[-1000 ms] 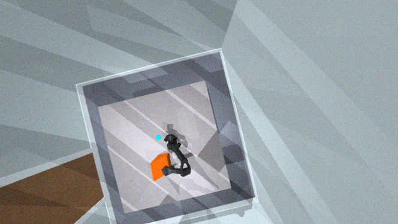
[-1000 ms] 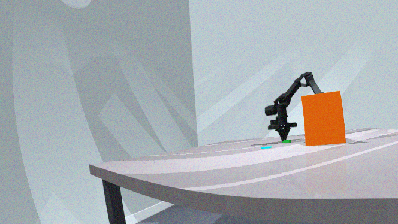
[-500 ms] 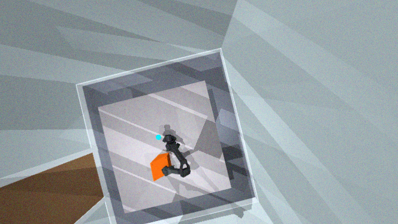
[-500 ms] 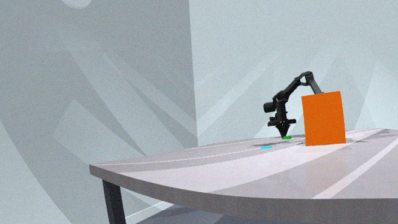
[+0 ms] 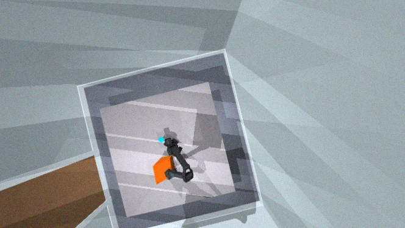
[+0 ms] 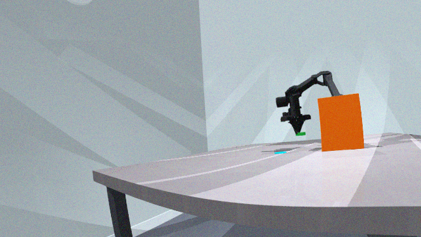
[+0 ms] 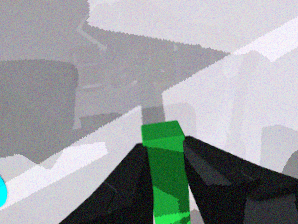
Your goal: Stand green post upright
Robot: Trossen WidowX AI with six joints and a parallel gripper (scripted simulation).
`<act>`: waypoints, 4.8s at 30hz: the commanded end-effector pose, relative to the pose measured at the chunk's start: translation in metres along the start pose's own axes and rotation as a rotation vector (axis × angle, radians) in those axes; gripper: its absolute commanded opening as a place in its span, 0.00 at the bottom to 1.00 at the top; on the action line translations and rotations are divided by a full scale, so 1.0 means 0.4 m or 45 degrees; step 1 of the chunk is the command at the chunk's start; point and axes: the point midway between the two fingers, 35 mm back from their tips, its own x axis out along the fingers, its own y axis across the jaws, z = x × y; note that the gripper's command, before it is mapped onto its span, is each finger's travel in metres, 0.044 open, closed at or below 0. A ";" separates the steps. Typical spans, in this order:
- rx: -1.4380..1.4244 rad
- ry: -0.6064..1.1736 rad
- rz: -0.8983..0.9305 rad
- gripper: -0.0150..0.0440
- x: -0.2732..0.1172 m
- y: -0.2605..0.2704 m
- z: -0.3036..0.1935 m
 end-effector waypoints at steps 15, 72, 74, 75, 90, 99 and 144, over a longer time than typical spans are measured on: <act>0.024 -0.024 0.001 0.29 -0.124 -0.019 0.003; -1.960 -0.025 0.003 0.29 -0.172 0.337 -0.096; -2.031 -0.025 0.001 0.29 -0.173 0.349 -0.103; -2.066 -0.025 0.000 0.29 -0.173 0.355 -0.107; -2.474 -0.024 -0.013 0.29 -0.175 0.423 -0.155; -2.473 -0.004 0.060 0.29 -0.163 0.420 -0.160; -2.437 0.025 0.571 0.29 -0.102 0.411 -0.191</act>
